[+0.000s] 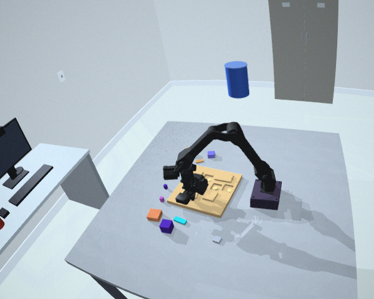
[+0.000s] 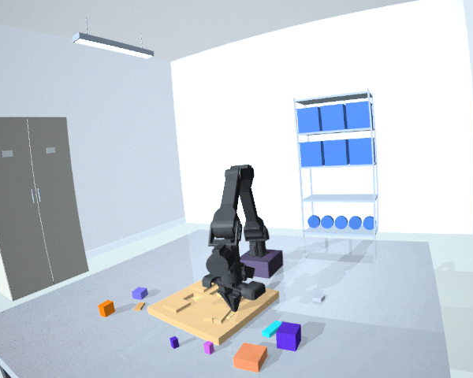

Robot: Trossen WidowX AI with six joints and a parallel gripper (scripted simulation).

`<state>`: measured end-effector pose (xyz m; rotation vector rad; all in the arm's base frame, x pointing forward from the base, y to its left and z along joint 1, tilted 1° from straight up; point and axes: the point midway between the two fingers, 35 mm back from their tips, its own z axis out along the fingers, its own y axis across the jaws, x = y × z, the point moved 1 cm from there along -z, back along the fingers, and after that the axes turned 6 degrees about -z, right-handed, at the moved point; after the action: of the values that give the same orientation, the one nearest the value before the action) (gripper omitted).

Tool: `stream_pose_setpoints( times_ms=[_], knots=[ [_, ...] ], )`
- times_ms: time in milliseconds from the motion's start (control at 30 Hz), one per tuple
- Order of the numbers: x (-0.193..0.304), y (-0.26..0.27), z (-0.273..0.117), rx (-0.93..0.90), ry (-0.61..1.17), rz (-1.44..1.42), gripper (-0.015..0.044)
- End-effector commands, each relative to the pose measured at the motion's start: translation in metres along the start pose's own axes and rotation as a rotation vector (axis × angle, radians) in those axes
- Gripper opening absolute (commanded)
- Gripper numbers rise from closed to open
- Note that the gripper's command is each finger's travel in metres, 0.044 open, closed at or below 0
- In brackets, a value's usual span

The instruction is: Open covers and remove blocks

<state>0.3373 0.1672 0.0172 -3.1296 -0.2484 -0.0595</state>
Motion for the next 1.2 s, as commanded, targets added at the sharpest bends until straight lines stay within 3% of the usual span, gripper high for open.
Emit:
stream_pose_setpoints(
  times_ms=[0, 1167],
  knots=[
    [-0.001, 0.004, -0.002, -0.002, 0.006, -0.003, 0.0000],
    [-0.001, 0.044, -0.002, -0.006, 0.006, -0.003, 0.0000]
  ],
)
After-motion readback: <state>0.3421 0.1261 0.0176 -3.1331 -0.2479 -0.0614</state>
